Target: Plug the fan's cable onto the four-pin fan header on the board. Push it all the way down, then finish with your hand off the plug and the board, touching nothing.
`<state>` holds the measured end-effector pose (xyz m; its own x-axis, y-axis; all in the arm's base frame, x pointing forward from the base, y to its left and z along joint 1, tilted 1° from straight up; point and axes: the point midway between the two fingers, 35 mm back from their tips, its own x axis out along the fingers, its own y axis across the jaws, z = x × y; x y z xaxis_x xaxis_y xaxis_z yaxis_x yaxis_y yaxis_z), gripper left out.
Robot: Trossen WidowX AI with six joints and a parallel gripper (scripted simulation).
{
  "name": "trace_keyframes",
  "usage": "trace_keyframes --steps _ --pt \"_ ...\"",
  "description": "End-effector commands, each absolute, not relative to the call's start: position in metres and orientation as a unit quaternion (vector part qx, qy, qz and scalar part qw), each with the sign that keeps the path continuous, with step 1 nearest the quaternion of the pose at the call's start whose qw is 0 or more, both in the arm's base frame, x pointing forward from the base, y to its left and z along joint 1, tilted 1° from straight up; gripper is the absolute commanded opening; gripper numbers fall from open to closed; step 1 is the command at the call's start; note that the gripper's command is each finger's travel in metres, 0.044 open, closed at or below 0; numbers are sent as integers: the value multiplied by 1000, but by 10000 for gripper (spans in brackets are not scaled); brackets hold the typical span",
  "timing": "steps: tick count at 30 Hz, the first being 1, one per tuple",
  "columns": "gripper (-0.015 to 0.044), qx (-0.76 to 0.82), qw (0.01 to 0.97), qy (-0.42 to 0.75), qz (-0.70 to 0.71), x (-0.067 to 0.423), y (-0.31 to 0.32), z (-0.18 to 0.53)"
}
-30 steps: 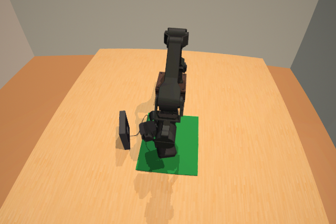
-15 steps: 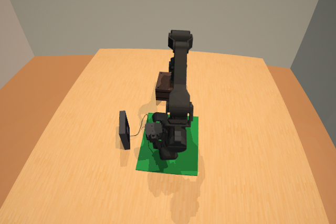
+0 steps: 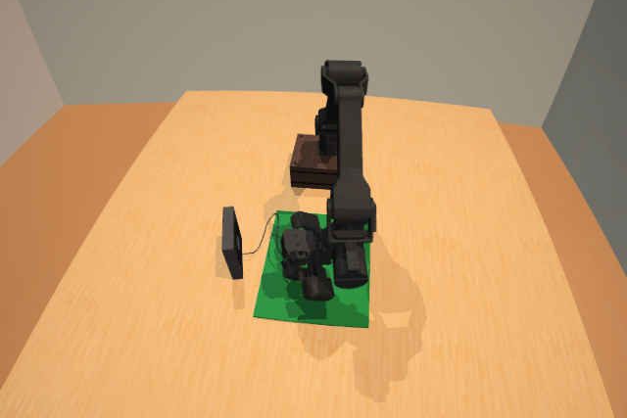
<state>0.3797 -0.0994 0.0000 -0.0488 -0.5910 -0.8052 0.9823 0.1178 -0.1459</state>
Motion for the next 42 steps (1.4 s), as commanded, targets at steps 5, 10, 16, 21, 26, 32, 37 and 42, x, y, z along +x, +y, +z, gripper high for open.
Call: trace_keyframes --steps 5,10,16,21,26,32,37,42 --pt "0 221 660 343 -631 379 -98 -3" --pt "0 202 672 317 -638 379 -96 -3" --pt "0 180 687 283 -645 379 -93 -2" --pt "0 162 699 255 -648 379 -90 -1" --pt "0 145 712 225 -649 379 -87 0" --pt "0 125 727 188 -648 379 -82 3" --pt "0 110 740 157 -645 379 -78 6" --pt "0 95 752 125 -640 379 -73 8"
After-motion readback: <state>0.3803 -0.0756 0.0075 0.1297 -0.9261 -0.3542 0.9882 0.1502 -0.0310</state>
